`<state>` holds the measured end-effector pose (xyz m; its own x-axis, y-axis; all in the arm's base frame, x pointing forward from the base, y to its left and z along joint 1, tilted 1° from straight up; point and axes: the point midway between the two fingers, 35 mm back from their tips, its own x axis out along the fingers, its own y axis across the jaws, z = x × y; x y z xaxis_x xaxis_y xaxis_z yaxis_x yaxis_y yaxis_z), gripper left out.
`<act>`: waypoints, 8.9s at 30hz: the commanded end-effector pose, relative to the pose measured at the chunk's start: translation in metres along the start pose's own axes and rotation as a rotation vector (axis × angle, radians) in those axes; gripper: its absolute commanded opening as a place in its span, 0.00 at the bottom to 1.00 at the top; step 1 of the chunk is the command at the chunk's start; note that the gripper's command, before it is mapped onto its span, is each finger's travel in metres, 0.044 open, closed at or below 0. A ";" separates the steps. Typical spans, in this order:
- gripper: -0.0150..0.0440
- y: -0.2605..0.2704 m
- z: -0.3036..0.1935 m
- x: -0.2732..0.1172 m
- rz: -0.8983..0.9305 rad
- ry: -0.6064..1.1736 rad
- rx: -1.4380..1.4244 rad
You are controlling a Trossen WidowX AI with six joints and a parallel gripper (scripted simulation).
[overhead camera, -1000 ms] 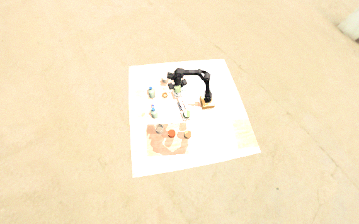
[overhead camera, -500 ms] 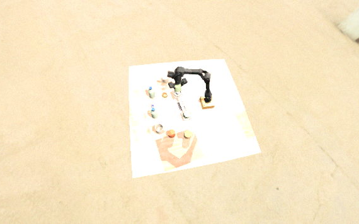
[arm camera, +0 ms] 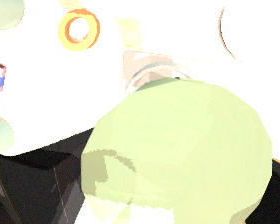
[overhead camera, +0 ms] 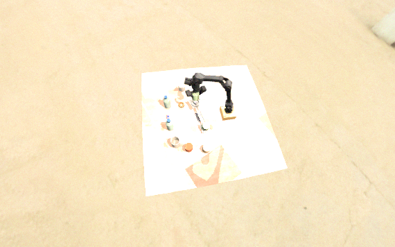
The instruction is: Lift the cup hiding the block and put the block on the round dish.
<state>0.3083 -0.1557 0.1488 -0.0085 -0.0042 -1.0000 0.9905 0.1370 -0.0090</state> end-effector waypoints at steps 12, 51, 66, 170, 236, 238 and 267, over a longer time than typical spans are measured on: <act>0.25 0.000 0.000 0.001 -0.001 0.001 0.000; 0.25 -0.008 0.009 0.005 0.000 0.000 0.000; 0.25 -0.061 0.057 0.030 0.001 -0.006 0.001; 0.78 -0.188 0.106 0.078 -0.005 -0.060 -0.077; 0.61 0.001 -0.011 0.092 0.006 -0.011 -0.612; 0.52 0.001 -0.011 0.092 0.006 -0.011 -0.612; 0.25 0.000 -0.012 -0.003 0.006 -0.011 -0.612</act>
<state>0.3083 -0.1447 0.1365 -0.0080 -0.0080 -0.9999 0.7293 0.6841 -0.0113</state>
